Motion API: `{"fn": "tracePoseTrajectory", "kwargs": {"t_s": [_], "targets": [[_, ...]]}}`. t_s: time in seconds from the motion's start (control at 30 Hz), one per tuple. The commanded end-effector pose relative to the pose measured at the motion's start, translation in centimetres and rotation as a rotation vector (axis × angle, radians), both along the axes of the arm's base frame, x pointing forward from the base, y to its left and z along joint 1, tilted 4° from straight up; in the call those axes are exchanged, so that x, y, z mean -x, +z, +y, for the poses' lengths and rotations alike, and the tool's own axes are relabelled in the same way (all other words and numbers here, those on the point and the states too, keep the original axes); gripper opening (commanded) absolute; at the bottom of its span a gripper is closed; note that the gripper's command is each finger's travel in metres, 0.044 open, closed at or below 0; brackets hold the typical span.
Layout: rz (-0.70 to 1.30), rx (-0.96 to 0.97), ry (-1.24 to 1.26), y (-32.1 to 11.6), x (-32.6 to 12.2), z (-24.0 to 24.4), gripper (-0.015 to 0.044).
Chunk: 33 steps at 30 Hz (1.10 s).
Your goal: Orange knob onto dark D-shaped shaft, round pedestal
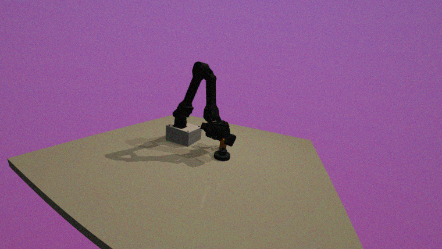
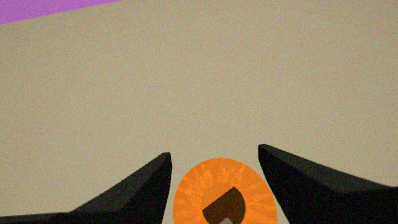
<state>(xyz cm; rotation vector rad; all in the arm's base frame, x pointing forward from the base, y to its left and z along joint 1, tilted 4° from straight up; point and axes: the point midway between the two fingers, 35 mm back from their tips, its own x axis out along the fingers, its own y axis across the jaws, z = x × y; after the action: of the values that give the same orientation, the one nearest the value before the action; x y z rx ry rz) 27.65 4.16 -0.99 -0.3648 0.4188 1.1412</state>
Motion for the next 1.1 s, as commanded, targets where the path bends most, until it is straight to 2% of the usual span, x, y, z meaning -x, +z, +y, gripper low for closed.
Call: {"fn": "tracePoseTrajectory", "kwargs": {"t_s": [0.0, 0.27, 0.5, 0.73, 0.97, 1.07], "targets": [[0.000, 0.000, -0.001, 0.0, 0.0, 0.0, 0.0260], [0.000, 0.000, -0.001, 0.0, 0.0, 0.0, 0.0260], [0.000, 0.000, -0.001, 0.0, 0.0, 0.0, 0.0440], [0.000, 0.000, -0.001, 0.2, 0.0, 0.0, 0.0440], [-0.001, 0.001, 0.000, 7.3, 0.4, -0.2, 0.0440], [-0.001, 0.001, 0.000, 8.0, 0.6, -0.2, 0.0440]]}}
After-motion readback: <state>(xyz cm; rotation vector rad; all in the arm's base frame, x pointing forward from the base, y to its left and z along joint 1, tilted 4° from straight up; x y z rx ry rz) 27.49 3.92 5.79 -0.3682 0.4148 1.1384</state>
